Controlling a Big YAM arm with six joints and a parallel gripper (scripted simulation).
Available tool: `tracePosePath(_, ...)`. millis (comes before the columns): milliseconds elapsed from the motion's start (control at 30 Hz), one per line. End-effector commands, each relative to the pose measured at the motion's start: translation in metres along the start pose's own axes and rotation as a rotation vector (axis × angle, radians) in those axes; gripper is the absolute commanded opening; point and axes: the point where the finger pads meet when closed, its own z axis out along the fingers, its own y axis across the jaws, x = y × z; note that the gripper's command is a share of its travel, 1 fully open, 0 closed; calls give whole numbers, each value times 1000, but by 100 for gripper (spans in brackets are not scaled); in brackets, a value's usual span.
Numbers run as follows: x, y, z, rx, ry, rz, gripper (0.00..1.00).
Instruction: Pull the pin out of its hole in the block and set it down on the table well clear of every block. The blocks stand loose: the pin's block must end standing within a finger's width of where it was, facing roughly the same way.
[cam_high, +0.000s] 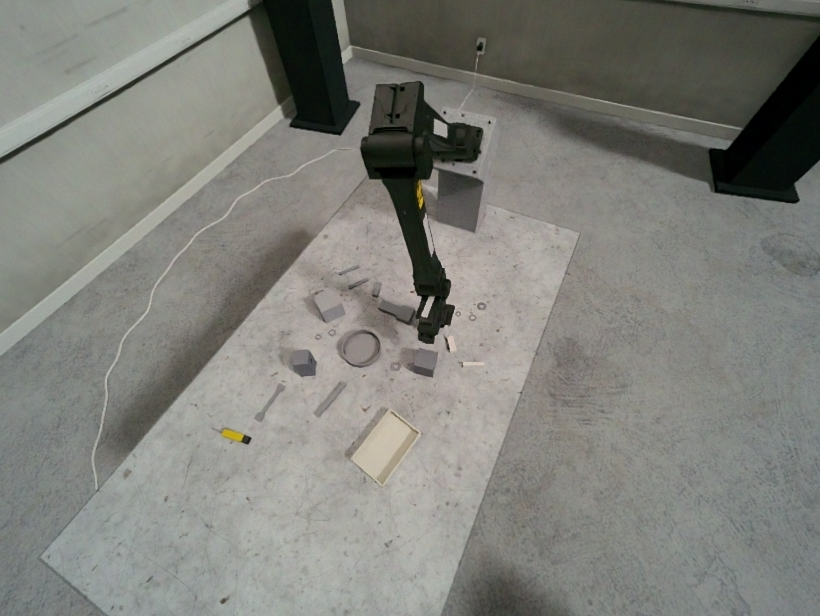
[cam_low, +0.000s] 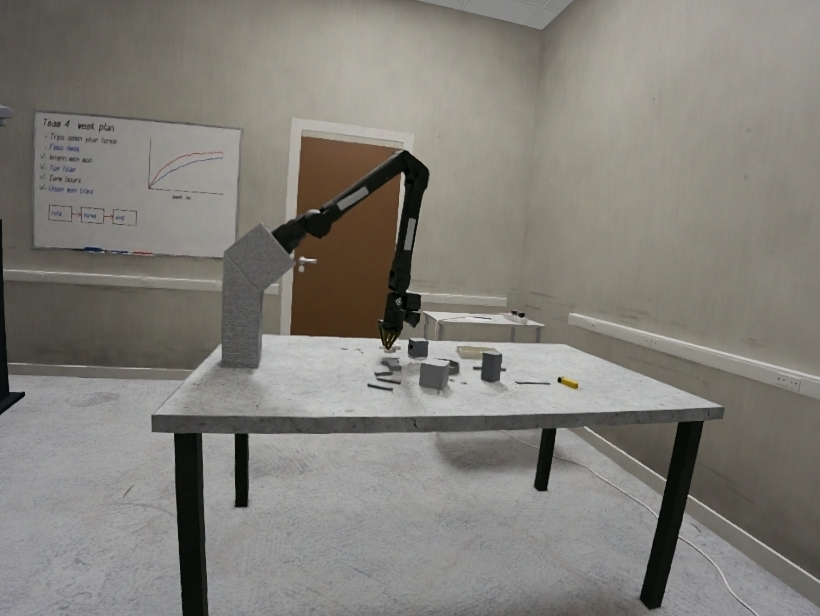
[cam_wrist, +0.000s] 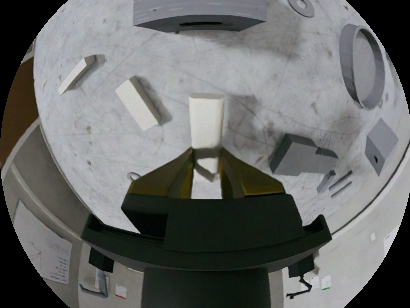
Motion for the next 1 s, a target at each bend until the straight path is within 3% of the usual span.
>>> tracePosePath(0, -2, 1, -2, 0, -12, 13, 0)
tracePosePath(967, -1, 1, 13, 3, -1, 8, 0)
